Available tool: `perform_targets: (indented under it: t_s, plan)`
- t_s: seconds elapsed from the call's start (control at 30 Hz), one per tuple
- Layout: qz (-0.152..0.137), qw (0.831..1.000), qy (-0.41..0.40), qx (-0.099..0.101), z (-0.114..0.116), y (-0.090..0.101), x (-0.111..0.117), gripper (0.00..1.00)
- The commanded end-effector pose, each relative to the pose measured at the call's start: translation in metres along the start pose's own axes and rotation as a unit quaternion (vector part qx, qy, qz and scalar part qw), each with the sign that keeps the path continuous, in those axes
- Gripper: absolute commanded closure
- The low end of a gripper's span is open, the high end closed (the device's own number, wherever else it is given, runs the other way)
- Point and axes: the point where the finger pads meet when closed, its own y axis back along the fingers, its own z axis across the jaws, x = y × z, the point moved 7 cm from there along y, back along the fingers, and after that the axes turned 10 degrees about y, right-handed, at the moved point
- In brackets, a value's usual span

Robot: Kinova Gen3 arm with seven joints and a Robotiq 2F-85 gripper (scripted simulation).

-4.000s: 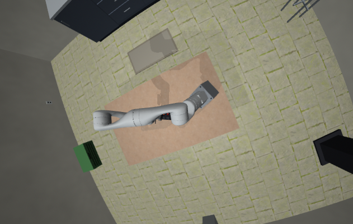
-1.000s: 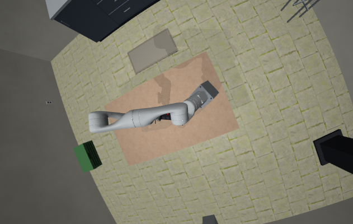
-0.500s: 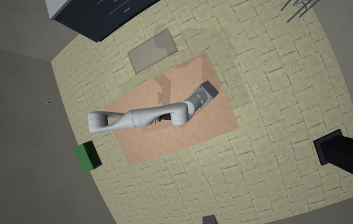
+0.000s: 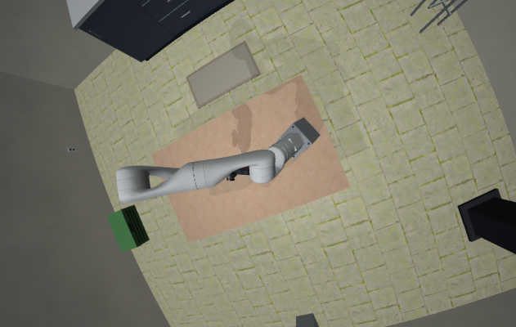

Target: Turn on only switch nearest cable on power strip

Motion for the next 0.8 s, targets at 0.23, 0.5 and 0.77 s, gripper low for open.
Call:
perform_targets:
  t_s: [0.23, 0.5, 0.77]
  plan:
    - [0.018, 1.0, 0.001, -0.006, 0.004, 0.04, 0.011, 0.0]
    - [0.018, 1.0, 0.001, -0.006, 0.004, 0.044, 0.01, 0.0]
    - [0.018, 1.0, 0.001, -0.006, 0.004, 0.044, 0.01, 0.0]
